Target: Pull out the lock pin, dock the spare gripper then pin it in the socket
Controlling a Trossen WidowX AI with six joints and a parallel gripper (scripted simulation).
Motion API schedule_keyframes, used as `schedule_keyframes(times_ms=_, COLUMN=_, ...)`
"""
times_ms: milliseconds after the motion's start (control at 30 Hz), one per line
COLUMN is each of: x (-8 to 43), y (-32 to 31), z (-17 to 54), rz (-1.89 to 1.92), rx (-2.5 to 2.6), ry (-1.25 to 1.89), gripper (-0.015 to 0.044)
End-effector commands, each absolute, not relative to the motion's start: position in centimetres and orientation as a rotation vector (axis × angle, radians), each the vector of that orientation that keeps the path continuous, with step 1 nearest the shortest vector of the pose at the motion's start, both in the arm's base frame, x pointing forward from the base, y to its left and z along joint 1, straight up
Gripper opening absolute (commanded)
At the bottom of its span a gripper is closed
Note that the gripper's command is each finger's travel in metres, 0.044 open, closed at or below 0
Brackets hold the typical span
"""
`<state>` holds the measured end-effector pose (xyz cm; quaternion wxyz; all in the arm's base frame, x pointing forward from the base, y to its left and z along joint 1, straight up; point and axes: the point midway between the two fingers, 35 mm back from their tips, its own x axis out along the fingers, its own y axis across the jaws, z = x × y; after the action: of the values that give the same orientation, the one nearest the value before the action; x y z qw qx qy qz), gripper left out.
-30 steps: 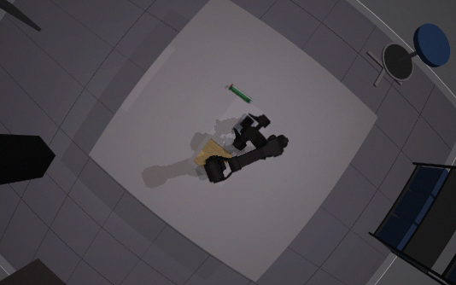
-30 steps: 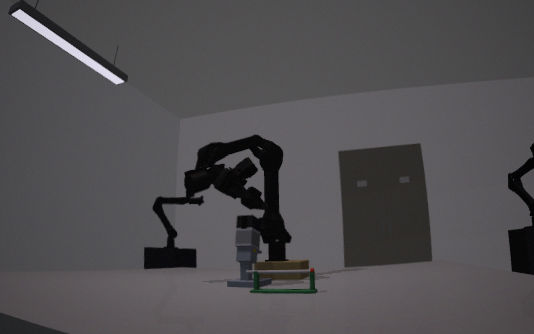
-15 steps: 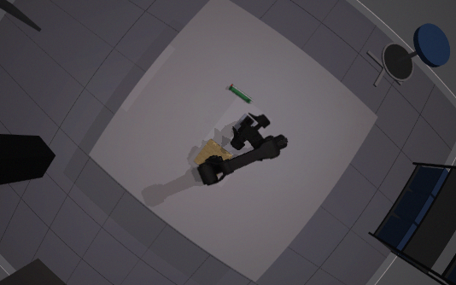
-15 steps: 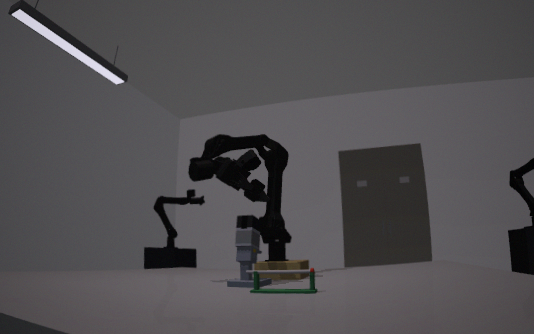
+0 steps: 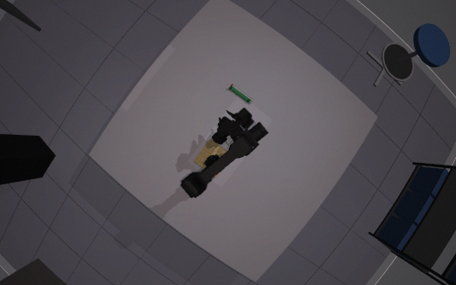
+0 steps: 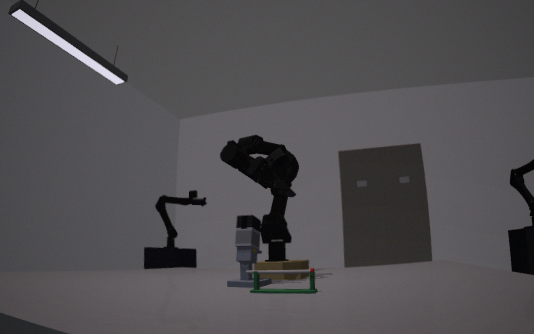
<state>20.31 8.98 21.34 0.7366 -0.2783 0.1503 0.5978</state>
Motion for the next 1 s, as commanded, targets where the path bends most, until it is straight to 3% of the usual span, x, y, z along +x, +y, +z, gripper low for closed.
schedule_keyframes(times_ms=0, x=20.1, y=9.6, z=21.2, rz=1.308, rx=-0.593, ry=0.334, gripper=0.018)
schedule_keyframes(times_ms=700, x=35.2, y=12.4, z=15.0, rz=1.234, rx=-1.236, ry=1.197, gripper=0.018)
schedule_keyframes(times_ms=967, x=38.5, y=13.6, z=13.0, rz=1.1, rx=-1.459, ry=1.328, gripper=0.018)
